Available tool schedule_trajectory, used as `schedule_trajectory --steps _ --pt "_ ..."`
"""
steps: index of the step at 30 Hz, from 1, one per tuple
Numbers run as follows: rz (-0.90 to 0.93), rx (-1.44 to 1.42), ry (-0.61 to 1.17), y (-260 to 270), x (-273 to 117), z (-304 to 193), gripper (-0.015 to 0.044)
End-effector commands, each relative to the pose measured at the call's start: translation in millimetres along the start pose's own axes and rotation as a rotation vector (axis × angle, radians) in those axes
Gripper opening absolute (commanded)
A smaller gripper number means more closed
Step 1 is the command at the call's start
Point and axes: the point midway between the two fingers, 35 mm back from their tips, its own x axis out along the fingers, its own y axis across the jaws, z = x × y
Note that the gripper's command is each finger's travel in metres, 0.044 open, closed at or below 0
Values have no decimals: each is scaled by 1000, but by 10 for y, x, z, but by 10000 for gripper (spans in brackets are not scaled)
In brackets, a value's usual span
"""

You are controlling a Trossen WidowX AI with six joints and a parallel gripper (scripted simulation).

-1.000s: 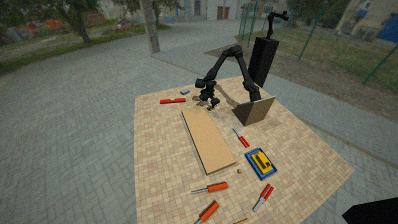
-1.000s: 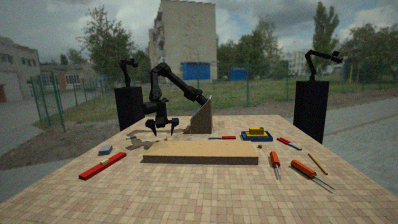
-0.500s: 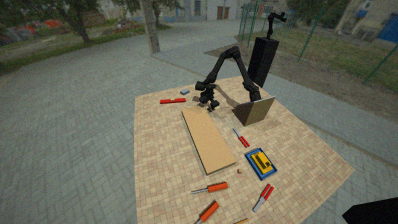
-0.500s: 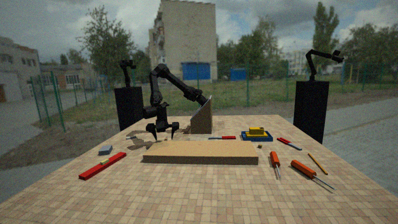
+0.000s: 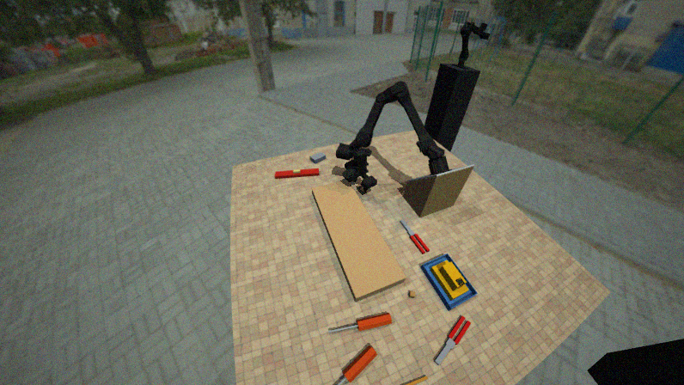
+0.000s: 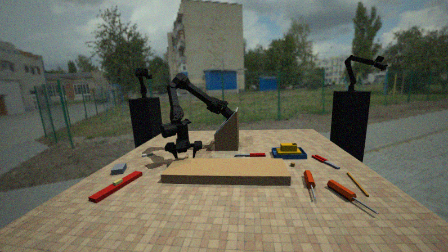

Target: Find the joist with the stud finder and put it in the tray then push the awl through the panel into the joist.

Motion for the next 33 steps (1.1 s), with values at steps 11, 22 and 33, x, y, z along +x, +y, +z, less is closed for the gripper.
schedule_trajectory --steps 11,22,33 --pt "4 -6 -3 12 13 3 72" --pt "9 -4 -4 9 -139 27 0" --pt "16 -3 -5 3 -854 7 0"
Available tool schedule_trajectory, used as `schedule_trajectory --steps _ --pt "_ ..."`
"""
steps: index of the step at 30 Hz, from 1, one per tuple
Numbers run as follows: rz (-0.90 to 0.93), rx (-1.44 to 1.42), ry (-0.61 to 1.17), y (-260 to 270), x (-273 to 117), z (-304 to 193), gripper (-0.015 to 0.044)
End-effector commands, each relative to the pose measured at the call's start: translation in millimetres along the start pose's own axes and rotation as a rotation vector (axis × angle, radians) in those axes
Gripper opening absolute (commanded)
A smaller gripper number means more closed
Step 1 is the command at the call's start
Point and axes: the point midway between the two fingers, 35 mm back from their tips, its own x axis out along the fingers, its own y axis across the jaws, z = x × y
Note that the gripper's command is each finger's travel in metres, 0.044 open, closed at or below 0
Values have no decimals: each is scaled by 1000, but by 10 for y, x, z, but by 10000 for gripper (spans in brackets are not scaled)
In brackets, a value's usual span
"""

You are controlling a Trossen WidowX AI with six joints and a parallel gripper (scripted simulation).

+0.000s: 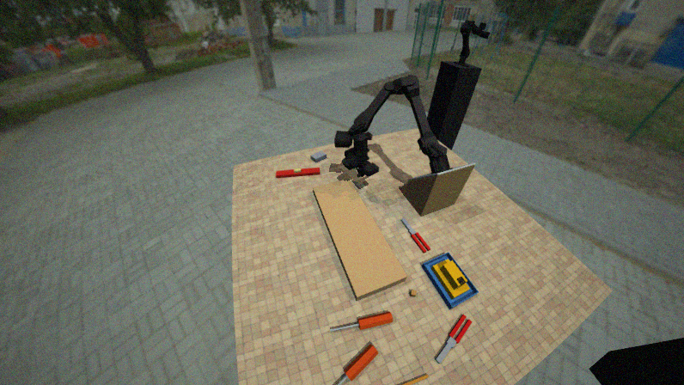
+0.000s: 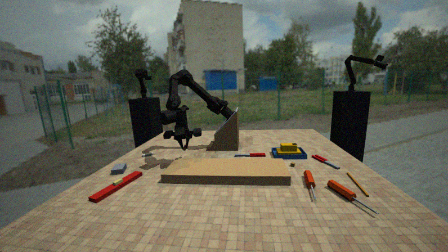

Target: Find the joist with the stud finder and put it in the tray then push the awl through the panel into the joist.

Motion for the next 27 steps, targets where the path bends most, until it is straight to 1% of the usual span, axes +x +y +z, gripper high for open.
schedule_trajectory --steps 1,6,10,18,27 --pt "-8 7 1 -18 -234 -33 0" --pt "-14 5 1 -14 -514 -107 0" --pt "8 -20 -16 40 -453 -37 0" --pt "194 -228 -167 509 -395 468 0" --pt "388 -478 -358 1153 -431 968 0"
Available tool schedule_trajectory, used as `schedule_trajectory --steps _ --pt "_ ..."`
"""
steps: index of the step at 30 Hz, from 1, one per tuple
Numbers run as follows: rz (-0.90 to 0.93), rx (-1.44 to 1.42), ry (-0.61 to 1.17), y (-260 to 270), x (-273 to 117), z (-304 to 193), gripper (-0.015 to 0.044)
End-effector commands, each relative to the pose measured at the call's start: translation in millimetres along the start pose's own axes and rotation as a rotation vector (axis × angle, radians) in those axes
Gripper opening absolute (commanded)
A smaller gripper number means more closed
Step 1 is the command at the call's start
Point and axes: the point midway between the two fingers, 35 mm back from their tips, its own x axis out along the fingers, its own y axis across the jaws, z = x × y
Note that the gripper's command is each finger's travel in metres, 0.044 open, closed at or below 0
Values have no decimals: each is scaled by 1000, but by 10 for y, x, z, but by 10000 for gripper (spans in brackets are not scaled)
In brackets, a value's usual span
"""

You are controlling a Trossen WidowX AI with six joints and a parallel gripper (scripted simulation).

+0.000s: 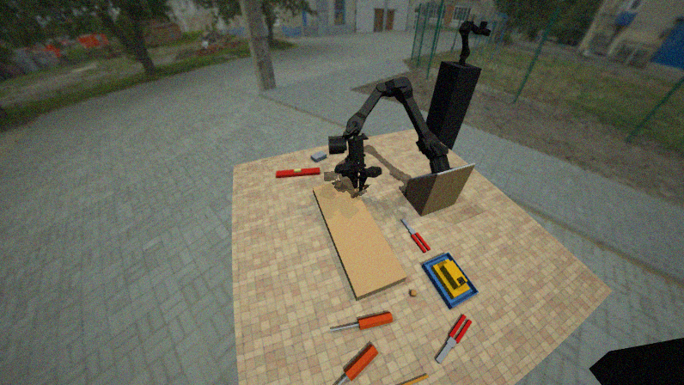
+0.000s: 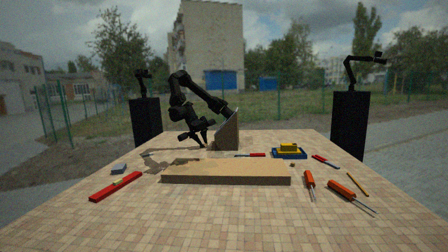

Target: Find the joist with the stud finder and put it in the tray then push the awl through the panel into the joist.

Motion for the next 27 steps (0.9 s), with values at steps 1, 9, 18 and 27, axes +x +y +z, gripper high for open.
schedule_trajectory --steps 1,9,18,27 --pt "68 -98 -82 137 93 264 0" --pt "223 -243 -251 493 256 770 0" --pt "369 -465 -474 929 381 1293 0" --pt "487 -681 -720 1410 450 1718 0"
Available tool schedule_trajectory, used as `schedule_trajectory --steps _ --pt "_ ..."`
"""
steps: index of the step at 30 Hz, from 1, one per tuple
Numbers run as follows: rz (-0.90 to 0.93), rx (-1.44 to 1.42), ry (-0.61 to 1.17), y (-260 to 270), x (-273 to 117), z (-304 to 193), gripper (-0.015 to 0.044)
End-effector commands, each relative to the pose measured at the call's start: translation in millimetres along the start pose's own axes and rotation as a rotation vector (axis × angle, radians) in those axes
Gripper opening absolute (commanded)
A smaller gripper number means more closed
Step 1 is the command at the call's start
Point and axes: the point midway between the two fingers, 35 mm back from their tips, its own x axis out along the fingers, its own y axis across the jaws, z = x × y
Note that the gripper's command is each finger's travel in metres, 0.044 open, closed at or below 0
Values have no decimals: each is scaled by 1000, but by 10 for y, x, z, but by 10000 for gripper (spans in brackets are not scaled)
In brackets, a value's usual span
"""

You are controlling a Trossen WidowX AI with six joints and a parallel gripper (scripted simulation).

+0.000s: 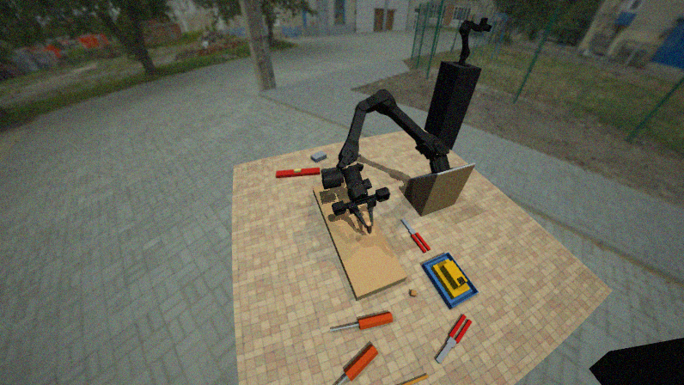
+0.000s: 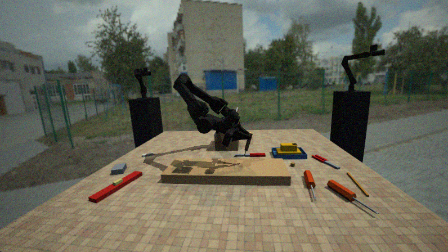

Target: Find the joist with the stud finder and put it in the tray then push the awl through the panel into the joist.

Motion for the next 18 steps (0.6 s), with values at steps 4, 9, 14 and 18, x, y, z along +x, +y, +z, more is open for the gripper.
schedule_trajectory --steps 4,9,14,18 --pt "66 -167 -181 60 314 305 0" --pt "93 -248 -280 113 465 448 0" --pt "93 -248 -280 113 465 448 0" --pt "93 -248 -280 112 467 443 0"
